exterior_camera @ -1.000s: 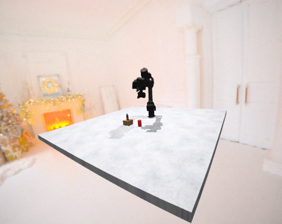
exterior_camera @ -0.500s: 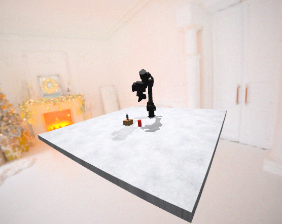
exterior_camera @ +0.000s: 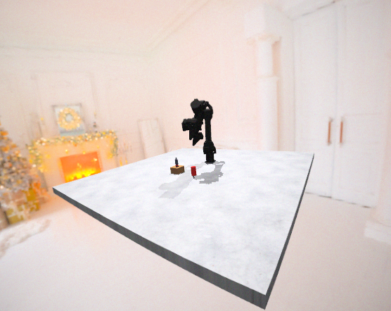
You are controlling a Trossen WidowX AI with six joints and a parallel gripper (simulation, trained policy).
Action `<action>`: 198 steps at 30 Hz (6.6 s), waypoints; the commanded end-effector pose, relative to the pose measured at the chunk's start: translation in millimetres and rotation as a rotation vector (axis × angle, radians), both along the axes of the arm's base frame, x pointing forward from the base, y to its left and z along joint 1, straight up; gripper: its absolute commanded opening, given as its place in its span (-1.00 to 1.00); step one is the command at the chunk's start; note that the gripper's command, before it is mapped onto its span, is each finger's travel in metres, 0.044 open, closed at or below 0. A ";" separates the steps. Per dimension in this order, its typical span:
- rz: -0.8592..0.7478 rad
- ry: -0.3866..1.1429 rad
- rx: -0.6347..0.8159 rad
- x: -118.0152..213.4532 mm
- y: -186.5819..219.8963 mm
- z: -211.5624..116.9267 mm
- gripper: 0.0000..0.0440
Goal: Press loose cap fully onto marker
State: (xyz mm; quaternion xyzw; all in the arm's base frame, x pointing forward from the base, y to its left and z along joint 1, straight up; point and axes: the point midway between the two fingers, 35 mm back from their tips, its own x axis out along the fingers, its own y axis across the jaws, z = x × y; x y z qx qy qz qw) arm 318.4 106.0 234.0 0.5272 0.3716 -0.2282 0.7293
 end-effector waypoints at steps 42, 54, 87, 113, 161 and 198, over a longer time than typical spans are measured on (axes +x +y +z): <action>-0.105 0.440 -0.003 4.6 -13.2 -76.6 0.53; -0.115 0.547 -0.005 1.7 -17.1 -96.6 0.53; -0.059 0.773 -0.031 -9.0 -23.4 -163.7 0.33; -0.031 0.718 -0.076 -2.0 -35.3 -135.5 -0.77; -0.251 0.739 0.038 -13.1 -159.5 -72.8 -1.00; -0.170 0.802 0.044 -16.4 -160.4 -144.6 -0.85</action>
